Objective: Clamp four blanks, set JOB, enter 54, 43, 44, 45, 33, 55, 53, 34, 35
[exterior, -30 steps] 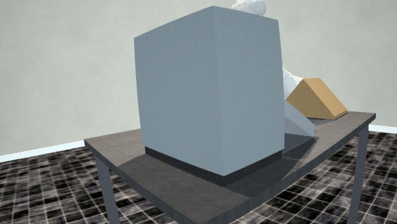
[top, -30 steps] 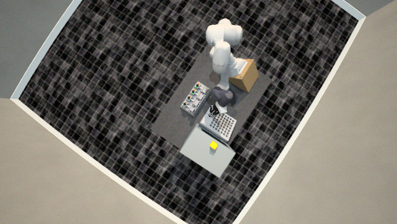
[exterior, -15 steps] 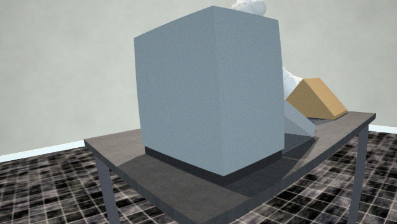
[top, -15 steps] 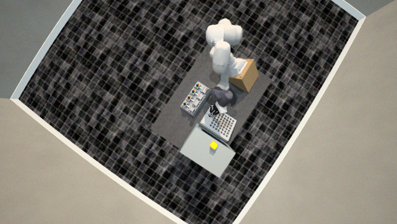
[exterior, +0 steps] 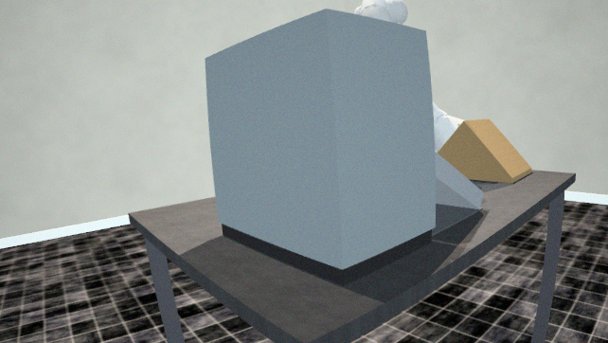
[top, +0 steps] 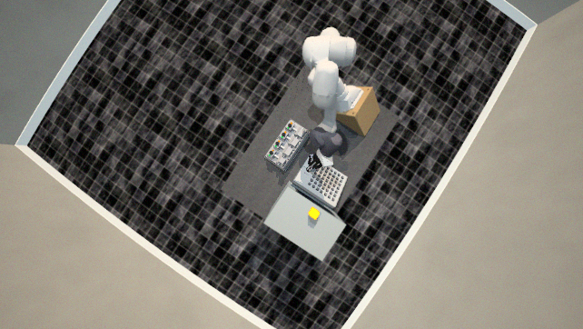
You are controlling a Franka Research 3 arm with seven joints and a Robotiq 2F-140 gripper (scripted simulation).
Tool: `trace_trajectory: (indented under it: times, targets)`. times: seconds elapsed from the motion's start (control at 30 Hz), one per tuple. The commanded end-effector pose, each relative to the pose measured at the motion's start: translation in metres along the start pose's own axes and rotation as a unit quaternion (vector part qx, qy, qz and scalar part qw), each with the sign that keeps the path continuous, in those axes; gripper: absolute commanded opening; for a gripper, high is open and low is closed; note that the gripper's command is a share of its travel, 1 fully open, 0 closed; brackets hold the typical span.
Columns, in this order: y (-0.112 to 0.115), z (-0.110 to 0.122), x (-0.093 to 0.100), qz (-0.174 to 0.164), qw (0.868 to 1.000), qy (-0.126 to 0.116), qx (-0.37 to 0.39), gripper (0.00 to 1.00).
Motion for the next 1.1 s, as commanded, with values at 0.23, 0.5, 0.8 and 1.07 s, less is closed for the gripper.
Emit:
trace_trajectory:
  times: [0.23,0.5,0.8,1.07]
  targets:
    - [-0.0008,0.0002,-0.0004,0.001,0.998,-0.001,-0.061,0.00]
    - [-0.0008,0.0002,-0.0004,0.001,0.993,-0.001,-0.119,0.00]
    - [-0.0008,0.0002,-0.0004,0.000,0.971,-0.001,-0.240,0.00]
    - [-0.0008,0.0002,-0.0004,0.000,0.943,-0.001,-0.332,0.00]
Point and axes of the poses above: the point where the finger pads meet when closed, its own x axis back along the fingers, its own z axis across the jaws, y = z × x, the point moved 7 cm from there along x, back along the fingers, and after that the axes turned 3 degrees about x, right-handed, at the moved point
